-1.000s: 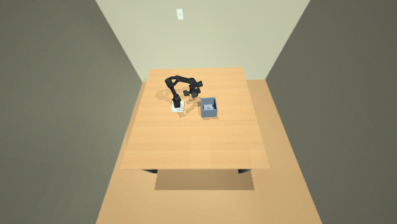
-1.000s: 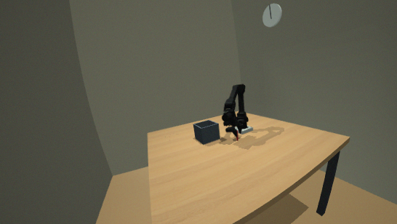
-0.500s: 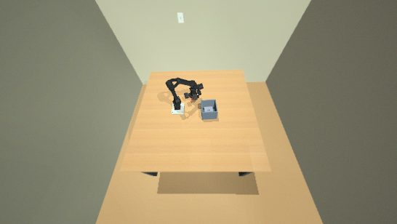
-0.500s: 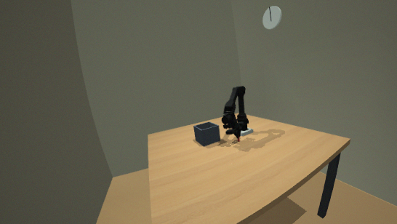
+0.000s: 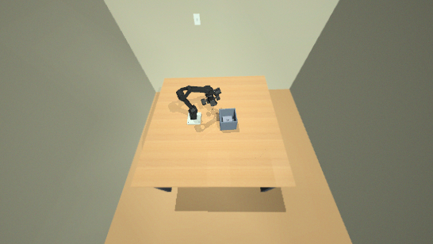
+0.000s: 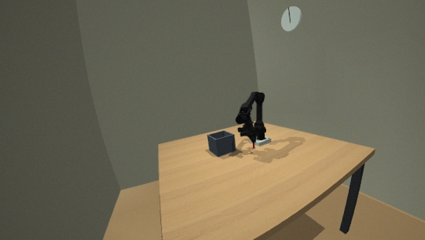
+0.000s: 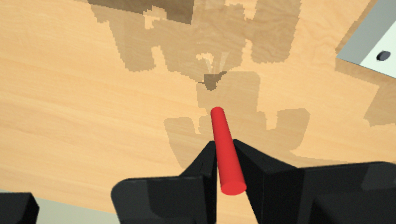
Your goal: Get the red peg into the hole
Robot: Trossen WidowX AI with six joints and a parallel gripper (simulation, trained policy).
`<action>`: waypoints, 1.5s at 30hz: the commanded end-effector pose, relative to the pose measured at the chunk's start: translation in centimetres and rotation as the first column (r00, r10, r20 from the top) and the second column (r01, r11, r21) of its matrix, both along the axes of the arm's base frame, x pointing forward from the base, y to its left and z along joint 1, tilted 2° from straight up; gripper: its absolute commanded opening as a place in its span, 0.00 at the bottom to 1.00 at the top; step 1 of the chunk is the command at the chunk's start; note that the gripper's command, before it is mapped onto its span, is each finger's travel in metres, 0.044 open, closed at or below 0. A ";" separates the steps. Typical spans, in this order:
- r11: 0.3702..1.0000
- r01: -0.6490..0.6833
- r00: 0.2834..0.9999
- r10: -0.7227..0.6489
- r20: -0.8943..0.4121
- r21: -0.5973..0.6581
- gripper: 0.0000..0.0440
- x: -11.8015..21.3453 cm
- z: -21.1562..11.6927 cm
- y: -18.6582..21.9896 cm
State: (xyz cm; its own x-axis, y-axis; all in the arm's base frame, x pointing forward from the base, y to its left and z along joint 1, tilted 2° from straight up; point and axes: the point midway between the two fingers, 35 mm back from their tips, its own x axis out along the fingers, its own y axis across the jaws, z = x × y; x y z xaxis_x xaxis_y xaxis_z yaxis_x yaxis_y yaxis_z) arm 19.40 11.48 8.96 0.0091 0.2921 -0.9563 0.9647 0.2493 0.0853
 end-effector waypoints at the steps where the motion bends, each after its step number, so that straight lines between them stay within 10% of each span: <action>1: 0.999 -0.014 0.998 0.012 0.058 0.030 0.00 0.5 2.0 0.1; 24: 0.997 0.010 0.943 0.015 0.331 -0.076 0.00 3.2 11.9 -5.7; 45: 0.968 0.137 0.954 -0.072 0.291 -0.208 0.00 5.4 12.5 -13.2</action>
State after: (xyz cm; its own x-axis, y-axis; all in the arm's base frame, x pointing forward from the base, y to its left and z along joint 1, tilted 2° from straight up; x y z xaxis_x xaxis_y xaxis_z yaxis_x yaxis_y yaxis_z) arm 24.26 -0.81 21.48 0.3139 0.0693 -0.9469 0.9263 0.1965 0.3214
